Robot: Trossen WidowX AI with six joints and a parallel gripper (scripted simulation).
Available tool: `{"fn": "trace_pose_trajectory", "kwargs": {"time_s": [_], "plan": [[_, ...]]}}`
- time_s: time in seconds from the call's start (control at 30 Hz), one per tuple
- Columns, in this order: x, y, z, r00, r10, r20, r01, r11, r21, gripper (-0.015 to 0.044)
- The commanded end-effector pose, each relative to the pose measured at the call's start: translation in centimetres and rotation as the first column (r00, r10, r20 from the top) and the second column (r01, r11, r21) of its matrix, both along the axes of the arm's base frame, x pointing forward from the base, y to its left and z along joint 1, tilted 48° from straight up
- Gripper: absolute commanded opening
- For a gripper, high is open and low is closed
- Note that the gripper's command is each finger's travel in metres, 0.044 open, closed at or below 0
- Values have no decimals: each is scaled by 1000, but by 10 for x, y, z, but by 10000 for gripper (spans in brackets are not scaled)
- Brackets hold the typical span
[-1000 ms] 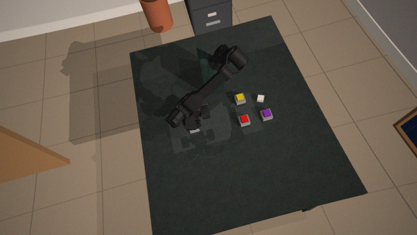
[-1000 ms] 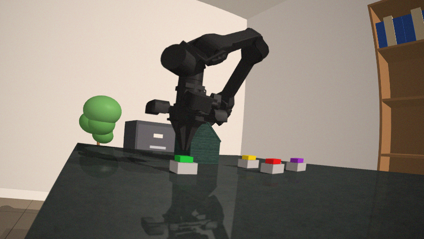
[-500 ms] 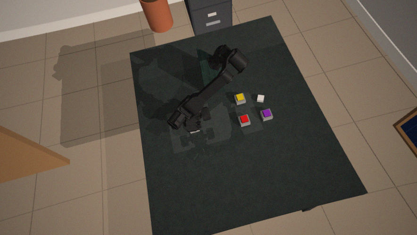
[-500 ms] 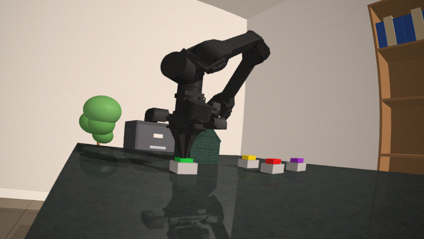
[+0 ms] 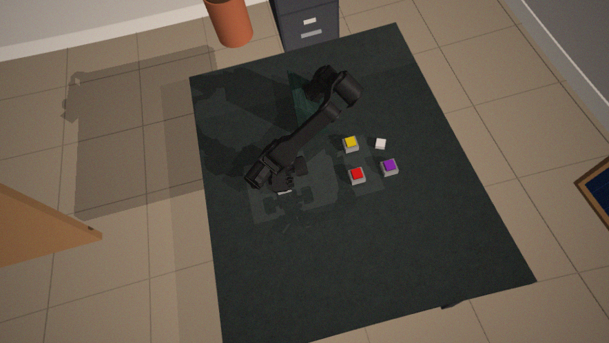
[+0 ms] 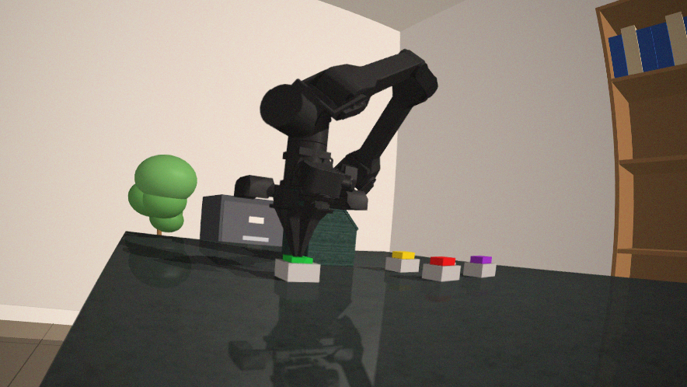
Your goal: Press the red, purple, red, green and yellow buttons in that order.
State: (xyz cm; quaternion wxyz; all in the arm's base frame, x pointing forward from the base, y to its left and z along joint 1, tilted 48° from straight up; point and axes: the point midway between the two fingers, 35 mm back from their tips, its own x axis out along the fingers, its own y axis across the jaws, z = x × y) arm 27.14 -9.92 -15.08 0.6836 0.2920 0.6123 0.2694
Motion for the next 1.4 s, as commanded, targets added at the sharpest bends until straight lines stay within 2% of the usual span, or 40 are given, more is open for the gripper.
{"fn": "trace_pose_trajectory", "kwargs": {"time_s": [0.0,0.07,0.23,0.37,0.6,1.0,1.37], "plan": [[0,-3,3,1000,0,-1,0,1000,0,20],[-3,-20,19,1000,-3,-3,3,1000,1,20],[-3,-25,24,1000,-3,-4,3,1000,1,20],[-9,-66,61,1000,-4,-5,4,1000,-1,20],[-9,-64,71,1000,-4,-6,4,1000,-2,20],[-27,27,195,1000,-8,-12,8,1000,-5,20],[-93,117,252,1000,-4,-14,4,1000,13,20]]}}
